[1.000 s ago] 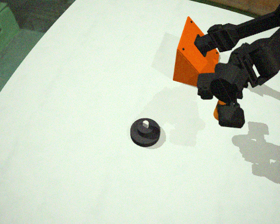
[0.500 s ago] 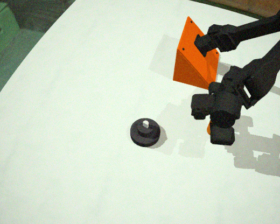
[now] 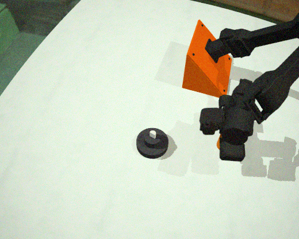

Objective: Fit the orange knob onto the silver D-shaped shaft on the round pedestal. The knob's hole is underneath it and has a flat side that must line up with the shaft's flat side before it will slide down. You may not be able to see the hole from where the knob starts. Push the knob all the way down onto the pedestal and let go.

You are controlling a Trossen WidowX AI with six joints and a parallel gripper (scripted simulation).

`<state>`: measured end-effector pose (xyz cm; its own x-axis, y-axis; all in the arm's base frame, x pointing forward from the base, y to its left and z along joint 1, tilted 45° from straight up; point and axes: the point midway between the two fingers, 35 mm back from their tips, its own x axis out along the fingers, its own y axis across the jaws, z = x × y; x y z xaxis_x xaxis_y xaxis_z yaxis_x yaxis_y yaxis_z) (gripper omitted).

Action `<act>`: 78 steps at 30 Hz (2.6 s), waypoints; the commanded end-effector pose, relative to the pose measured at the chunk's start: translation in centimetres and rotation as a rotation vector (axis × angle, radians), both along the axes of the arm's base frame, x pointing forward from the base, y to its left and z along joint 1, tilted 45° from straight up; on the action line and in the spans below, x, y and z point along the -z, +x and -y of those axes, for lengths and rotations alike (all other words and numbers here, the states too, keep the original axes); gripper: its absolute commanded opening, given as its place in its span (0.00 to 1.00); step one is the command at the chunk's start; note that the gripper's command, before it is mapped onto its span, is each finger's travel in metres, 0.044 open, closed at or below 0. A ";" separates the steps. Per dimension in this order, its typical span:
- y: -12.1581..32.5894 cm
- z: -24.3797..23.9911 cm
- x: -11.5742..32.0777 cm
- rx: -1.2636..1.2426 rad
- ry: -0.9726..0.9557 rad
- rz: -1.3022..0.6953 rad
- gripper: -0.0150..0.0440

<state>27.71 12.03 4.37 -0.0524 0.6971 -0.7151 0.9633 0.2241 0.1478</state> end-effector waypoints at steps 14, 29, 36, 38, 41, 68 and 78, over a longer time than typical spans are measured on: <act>0.0 0.0 0.0 -0.001 0.000 0.000 0.66; 0.4 5.7 -5.7 0.005 0.001 -0.004 1.00; 0.4 5.7 -5.7 0.005 0.001 -0.004 1.00; 0.4 5.6 -5.7 0.005 0.001 -0.004 1.00; 0.4 4.7 -4.8 0.005 0.002 -0.004 1.00; 0.3 1.9 -1.8 0.005 0.000 -0.003 1.00; 0.2 0.8 -0.7 0.005 0.002 -0.004 1.00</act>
<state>28.07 10.82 5.60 -0.0462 0.6945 -0.7180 0.9625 0.2233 0.1540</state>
